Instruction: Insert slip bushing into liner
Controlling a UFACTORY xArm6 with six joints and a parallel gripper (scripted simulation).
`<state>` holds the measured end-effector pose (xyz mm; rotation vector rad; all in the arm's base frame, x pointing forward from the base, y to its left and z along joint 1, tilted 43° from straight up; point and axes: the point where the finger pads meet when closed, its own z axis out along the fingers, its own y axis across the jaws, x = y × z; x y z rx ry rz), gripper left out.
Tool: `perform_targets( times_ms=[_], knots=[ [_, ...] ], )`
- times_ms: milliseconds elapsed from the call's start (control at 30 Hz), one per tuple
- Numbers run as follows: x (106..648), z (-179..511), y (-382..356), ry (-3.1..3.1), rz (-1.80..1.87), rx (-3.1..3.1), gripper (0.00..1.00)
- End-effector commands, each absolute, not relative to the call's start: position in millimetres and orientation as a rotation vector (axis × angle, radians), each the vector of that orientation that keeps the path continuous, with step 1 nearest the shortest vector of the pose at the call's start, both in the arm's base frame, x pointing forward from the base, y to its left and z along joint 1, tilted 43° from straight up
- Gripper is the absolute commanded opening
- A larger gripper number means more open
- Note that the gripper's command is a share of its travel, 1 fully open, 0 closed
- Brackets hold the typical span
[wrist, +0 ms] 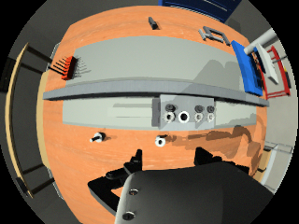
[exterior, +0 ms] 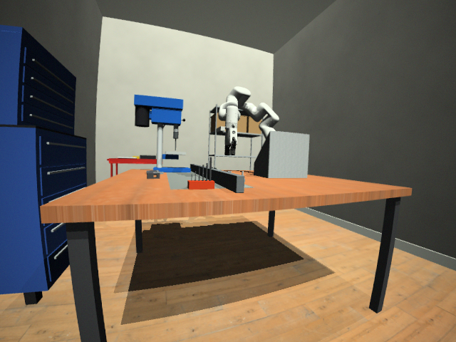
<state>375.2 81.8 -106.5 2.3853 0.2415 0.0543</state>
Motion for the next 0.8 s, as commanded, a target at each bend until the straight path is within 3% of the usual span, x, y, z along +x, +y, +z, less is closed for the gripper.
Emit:
perform_targets(
  times_ms=[0, 700, 733, 767],
  knots=[
    [373, -108, 85, 0.228, 0.031, 2.385, 1.00],
    [377, -137, 59, 0.228, 0.031, 2.384, 1.00],
    [377, -137, 59, 0.228, 0.031, 2.384, 0.50],
    [377, -137, 59, 0.228, 0.031, 2.384, 0.50]
  ],
)
